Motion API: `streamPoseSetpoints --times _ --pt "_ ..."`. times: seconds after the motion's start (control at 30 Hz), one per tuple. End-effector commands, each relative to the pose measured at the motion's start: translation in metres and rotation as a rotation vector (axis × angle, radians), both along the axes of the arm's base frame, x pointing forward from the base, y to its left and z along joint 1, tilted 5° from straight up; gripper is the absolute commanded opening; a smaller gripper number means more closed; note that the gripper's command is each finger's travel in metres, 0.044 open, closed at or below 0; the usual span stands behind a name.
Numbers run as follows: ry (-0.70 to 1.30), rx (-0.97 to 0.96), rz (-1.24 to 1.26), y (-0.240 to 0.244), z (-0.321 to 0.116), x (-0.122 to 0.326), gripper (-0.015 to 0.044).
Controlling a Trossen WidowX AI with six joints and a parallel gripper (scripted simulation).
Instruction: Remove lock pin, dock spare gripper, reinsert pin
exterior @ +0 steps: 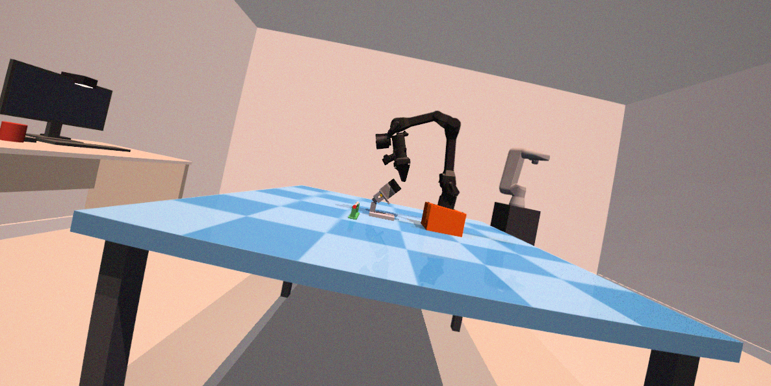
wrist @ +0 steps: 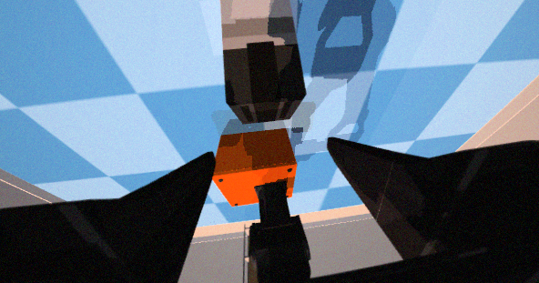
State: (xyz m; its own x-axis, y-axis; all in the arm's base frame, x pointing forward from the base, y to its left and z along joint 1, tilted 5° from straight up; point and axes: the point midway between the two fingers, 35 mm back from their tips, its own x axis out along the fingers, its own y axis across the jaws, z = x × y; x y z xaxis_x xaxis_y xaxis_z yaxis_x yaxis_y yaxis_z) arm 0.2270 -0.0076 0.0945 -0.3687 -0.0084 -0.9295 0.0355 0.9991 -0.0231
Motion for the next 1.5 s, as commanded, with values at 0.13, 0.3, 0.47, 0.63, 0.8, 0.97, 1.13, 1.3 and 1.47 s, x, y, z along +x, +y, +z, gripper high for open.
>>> streamPoseSetpoints --times 0.13,0.3,0.47,0.63,0.8,0.97,1.13,1.3,1.47 --pt "0.003 0.000 0.000 0.000 0.015 0.000 0.0440" --pt "0.007 0.000 0.001 0.001 0.027 0.000 0.0440" --pt "-0.018 0.000 0.002 0.001 0.037 0.000 0.0440" --pt "-0.065 -0.001 0.003 0.001 0.046 -0.002 0.0440" --pt "-0.070 -0.001 0.003 0.001 0.046 -0.001 0.0440" --pt "-0.075 0.001 0.003 0.031 0.047 0.003 0.0335" --pt "-0.072 0.007 0.003 0.094 0.049 -0.001 0.0204" --pt "-0.070 0.009 0.020 0.100 0.047 0.004 0.0180" --pt "-0.117 0.067 0.449 0.099 0.028 0.051 0.0180"
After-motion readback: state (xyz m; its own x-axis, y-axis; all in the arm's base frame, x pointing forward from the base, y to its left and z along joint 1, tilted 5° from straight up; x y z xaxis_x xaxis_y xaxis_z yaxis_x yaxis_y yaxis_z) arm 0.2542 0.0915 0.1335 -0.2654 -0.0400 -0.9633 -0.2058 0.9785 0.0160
